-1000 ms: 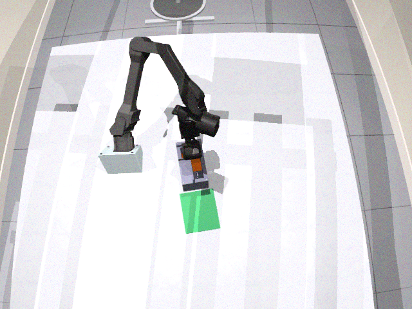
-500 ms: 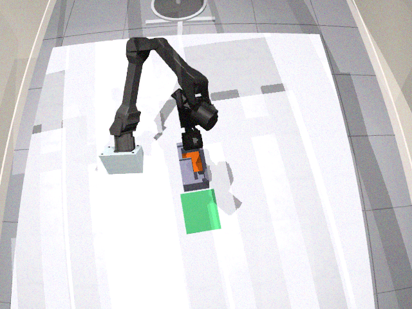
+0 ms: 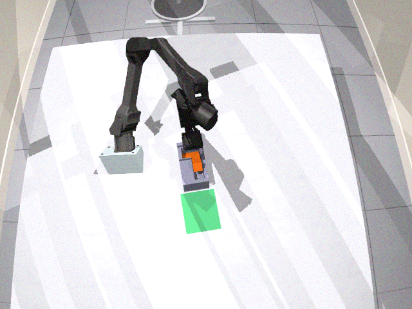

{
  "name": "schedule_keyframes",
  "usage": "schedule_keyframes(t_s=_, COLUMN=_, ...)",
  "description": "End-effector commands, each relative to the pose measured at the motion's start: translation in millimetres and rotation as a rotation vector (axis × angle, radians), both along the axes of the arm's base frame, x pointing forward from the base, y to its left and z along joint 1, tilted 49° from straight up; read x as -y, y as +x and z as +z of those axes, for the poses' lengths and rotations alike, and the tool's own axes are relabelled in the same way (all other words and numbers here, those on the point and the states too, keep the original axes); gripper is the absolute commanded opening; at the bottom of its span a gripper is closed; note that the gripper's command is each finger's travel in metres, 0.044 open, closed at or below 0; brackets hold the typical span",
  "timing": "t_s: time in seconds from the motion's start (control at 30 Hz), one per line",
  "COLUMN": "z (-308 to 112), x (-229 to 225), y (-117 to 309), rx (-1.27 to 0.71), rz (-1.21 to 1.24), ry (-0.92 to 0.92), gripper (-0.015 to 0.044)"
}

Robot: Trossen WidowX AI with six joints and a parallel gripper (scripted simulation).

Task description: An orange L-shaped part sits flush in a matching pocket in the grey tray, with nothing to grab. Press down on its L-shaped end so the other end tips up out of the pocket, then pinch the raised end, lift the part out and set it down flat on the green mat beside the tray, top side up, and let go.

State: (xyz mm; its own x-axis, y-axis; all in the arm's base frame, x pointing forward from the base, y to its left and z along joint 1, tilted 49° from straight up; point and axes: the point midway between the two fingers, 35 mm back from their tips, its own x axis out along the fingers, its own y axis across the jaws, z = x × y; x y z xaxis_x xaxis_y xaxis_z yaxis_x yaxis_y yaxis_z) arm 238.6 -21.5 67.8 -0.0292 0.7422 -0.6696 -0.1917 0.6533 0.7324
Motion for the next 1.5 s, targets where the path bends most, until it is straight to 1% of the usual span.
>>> schedule_keyframes(t_s=0.0, z=0.0, x=0.1, y=0.5, rx=0.001, rz=-0.003, ry=-0.001, gripper=0.0180)
schedule_keyframes(t_s=0.13, z=0.0, x=0.1, y=0.5, rx=0.001, rz=-0.003, ry=-0.001, gripper=0.0180)
schedule_keyframes(t_s=0.2, z=-1.5, x=1.7, y=1.5, rx=-0.038, rz=-0.037, ry=-0.003, gripper=0.0233)
schedule_keyframes(t_s=0.27, z=-4.9, x=5.2, y=3.6, rx=-0.125, rz=-0.112, ry=-0.006, gripper=0.0280)
schedule_keyframes(t_s=0.33, z=-10.3, x=10.7, y=6.7, rx=-0.258, rz=-0.229, ry=-0.012, gripper=0.0280)
schedule_keyframes(t_s=0.67, z=-47.1, x=42.9, y=20.8, rx=-1.058, rz=-0.931, ry=-0.054, gripper=0.0280)
schedule_keyframes(t_s=0.73, z=-52.5, x=47.1, y=22.0, rx=-1.164, rz=-1.023, ry=-0.061, gripper=0.0280)
schedule_keyframes(t_s=1.0, z=-54.0, x=46.7, y=22.2, rx=-1.177, rz=-1.035, ry=-0.062, gripper=0.0280)
schedule_keyframes(t_s=1.23, z=-72.8, x=25.4, y=20.8, rx=-1.177, rz=-1.034, ry=-0.061, gripper=0.0280)
schedule_keyframes(t_s=1.47, z=-77.4, x=20.4, y=20.8, rx=-1.177, rz=-1.034, ry=-0.061, gripper=0.0280)
